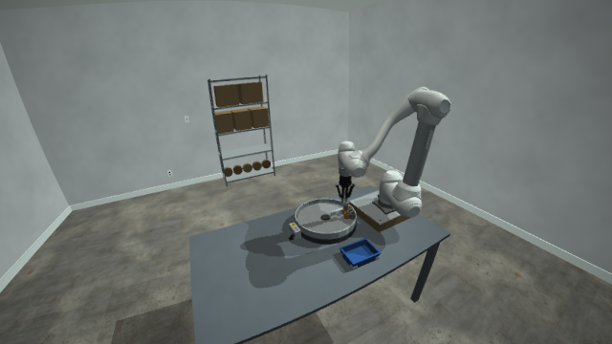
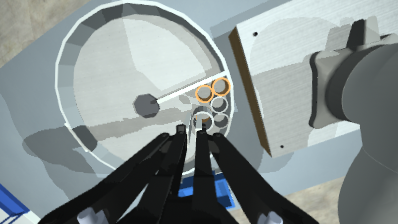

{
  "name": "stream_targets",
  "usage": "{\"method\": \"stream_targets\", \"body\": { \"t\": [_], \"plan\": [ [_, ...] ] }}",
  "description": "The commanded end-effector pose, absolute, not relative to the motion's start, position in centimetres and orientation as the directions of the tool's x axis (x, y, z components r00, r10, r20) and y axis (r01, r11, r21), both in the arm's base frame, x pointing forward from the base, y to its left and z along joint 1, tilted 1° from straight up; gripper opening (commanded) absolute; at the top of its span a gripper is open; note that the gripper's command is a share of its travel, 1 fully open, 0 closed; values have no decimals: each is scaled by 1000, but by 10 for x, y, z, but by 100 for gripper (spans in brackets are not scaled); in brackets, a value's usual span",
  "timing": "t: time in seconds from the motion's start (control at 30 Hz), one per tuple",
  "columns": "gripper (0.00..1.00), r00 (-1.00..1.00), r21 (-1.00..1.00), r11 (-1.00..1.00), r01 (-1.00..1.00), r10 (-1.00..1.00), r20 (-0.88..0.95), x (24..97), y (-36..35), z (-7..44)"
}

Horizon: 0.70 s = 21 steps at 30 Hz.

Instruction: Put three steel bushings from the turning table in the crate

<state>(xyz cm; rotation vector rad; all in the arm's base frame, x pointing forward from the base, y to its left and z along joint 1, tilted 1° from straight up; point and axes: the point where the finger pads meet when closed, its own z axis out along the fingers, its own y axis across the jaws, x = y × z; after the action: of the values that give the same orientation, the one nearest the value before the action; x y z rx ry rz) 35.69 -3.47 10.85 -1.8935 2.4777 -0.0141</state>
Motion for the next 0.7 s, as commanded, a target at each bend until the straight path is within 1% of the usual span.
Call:
{"method": "stream_targets", "body": {
  "t": [0.0, 0.37, 0.67],
  "plan": [
    [0, -259, -20, 259, -966, -966, -11, 355, -36, 111],
    [0, -259, -20, 259, -966, -966, -11, 356, -33, 111],
    [0, -259, -20, 259, -966, -966, -11, 361, -10, 112]
  ]
}}
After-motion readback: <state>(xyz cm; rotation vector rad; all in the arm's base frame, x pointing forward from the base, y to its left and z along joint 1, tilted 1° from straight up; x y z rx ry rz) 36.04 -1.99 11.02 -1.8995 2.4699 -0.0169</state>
